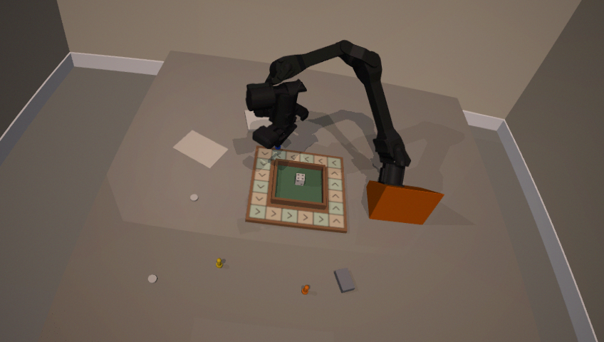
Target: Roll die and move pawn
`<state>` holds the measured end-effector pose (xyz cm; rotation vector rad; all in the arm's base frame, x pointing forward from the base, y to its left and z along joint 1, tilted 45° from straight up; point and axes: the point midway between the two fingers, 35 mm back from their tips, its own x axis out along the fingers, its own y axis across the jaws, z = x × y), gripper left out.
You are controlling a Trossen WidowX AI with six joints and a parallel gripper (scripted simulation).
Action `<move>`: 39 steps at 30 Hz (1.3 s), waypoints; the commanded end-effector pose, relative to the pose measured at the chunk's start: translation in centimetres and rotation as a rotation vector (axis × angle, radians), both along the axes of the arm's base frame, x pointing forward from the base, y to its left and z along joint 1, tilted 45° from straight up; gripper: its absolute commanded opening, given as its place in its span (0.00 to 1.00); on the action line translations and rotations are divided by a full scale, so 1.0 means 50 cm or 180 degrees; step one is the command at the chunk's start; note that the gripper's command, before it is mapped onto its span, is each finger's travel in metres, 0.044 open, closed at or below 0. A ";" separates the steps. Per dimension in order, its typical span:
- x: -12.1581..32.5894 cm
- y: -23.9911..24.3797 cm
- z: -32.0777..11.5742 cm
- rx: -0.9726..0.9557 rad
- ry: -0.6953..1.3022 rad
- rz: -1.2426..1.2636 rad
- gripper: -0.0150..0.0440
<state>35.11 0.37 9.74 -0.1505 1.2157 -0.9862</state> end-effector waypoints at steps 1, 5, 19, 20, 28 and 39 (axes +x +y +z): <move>0.032 0.003 -0.038 -0.0003 -0.0020 0.0012 0.25; 0.056 0.005 -0.078 -0.0003 -0.0024 0.0012 0.25; 0.072 -0.031 -0.139 -0.0006 -0.0028 0.0012 0.25; 0.072 -0.037 -0.145 -0.0007 -0.0028 0.0012 0.25; 0.071 -0.047 -0.154 -0.0009 -0.0028 0.0012 0.25; 0.072 -0.069 -0.176 -0.0011 -0.0028 0.0012 0.25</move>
